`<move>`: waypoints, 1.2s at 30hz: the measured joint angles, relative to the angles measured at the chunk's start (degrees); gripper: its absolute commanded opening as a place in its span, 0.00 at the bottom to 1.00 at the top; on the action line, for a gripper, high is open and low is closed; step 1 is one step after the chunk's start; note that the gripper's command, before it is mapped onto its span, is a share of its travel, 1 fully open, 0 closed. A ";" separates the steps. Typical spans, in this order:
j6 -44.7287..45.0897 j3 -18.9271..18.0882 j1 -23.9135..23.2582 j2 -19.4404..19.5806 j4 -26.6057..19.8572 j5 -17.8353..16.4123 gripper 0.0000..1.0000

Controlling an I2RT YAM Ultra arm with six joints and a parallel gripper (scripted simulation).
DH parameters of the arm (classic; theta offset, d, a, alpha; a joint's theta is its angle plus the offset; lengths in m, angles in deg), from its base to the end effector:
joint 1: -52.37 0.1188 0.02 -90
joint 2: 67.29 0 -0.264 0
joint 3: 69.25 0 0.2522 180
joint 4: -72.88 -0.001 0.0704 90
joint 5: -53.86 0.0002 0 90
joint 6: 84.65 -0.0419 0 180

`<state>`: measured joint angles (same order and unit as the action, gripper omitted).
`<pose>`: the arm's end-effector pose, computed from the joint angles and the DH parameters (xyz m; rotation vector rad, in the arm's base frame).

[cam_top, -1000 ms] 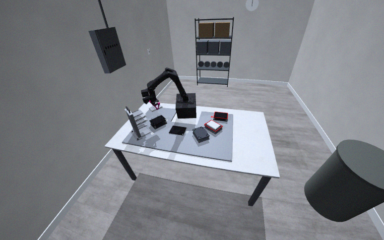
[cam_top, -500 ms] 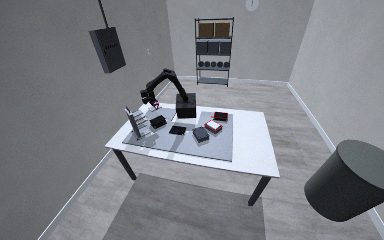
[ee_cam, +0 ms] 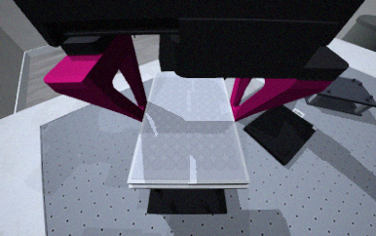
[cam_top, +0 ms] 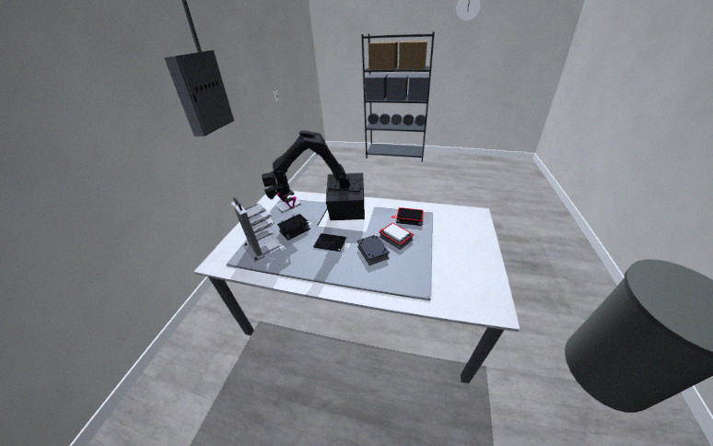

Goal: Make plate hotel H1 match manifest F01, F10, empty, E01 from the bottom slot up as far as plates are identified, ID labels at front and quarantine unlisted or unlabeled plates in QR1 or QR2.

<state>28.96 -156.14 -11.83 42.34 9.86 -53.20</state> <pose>0.1640 -0.3087 0.1598 0.9815 2.7000 0.2367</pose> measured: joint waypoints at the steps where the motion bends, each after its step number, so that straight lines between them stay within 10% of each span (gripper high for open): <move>1: -0.11 0.28 0.15 0.33 0.50 0.00 0.86; 36: -2.99 4.46 2.60 7.04 12.87 0.28 0.86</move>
<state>25.97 -151.68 -9.23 49.38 22.73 -52.91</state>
